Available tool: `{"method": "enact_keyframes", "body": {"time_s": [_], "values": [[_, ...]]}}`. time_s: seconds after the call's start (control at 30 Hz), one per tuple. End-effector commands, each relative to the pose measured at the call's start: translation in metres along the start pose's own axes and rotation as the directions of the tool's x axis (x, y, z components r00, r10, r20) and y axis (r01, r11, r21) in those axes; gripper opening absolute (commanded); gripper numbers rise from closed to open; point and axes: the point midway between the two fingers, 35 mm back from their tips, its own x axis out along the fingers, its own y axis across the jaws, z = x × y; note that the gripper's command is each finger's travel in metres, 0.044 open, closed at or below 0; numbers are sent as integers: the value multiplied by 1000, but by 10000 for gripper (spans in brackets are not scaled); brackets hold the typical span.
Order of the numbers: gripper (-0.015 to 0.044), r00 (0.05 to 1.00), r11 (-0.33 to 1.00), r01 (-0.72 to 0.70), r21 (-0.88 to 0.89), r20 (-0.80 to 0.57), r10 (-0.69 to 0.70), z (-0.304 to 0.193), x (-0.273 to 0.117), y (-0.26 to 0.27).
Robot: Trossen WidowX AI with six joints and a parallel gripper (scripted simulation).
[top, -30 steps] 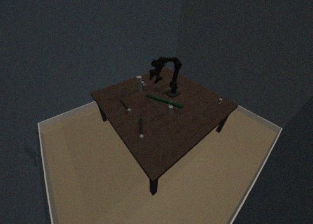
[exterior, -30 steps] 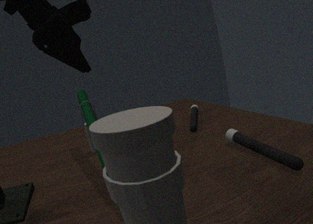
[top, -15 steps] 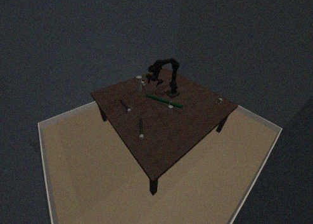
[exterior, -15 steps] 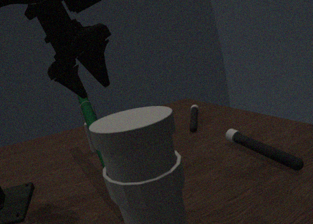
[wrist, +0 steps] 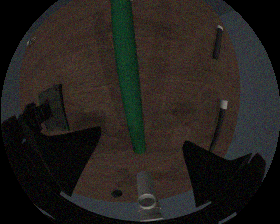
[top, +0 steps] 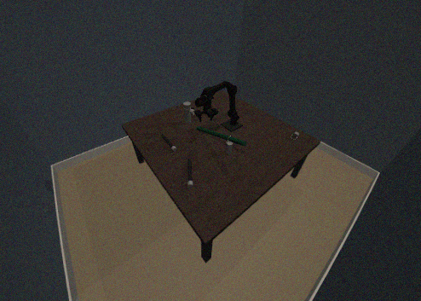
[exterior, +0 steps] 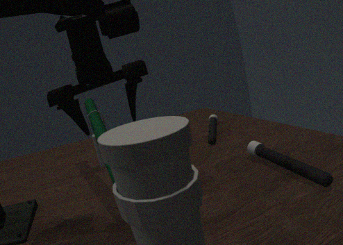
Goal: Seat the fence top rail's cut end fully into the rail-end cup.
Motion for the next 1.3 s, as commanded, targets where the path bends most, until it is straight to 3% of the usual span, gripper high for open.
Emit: {"method": "enact_keyframes", "body": {"time_s": [0.0, 0.3, 0.53, 1.27], "values": [[440, 996, 952, -87, -294, -7, 89, 6, 17, 1], [440, 996, 952, -87, -294, -7, 89, 6, 17, 1], [440, 996, 952, -87, -294, -7, 89, 6, 51, 4], [440, 996, 952, -87, -293, -7, 89, 5, 81, 6]]}}
